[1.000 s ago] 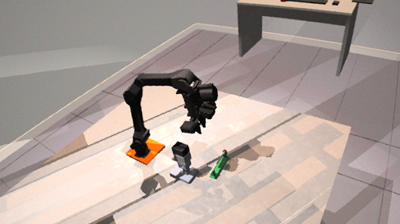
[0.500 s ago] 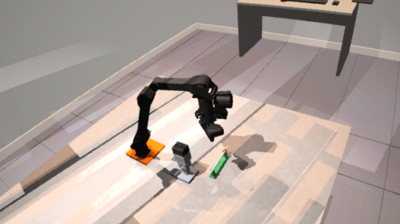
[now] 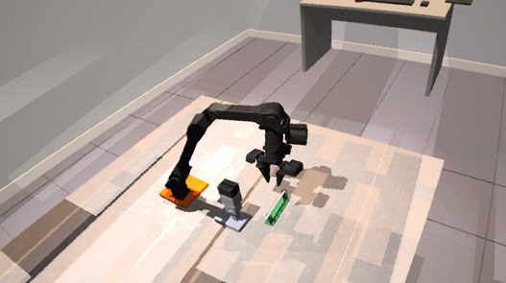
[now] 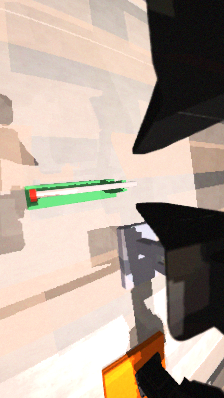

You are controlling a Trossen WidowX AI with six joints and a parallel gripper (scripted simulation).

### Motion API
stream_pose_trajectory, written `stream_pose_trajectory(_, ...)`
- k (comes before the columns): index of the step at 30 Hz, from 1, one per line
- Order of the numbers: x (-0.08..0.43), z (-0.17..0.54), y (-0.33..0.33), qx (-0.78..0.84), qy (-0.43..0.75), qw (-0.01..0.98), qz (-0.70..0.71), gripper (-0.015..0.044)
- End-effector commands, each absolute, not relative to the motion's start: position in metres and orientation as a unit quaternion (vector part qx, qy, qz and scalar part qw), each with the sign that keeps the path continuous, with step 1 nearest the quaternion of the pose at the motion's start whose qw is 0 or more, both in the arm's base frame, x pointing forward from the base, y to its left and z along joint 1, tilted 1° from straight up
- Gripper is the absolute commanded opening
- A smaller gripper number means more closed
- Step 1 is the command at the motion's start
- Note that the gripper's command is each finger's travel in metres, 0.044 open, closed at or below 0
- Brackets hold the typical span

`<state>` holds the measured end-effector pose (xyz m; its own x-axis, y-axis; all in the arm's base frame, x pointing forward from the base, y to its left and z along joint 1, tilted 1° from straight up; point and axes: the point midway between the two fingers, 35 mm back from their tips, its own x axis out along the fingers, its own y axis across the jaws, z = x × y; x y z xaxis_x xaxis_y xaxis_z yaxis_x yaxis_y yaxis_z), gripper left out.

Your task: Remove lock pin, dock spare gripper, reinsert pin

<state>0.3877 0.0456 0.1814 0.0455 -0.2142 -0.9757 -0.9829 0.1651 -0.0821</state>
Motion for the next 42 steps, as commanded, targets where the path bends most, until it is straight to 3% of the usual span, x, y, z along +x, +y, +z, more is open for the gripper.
stream_pose_trajectory(1, 0.389, 0.181, 0.045, -0.535, 0.569, 0.486, 0.392, 0.0180)
stream_pose_trajectory(21, 0.393, 0.104, 0.046, -0.537, 0.576, 0.470, 0.399, 0.0180)
stream_pose_trajectory(42, 0.396, 0.075, 0.046, -0.537, 0.576, 0.470, 0.399, 0.0180)
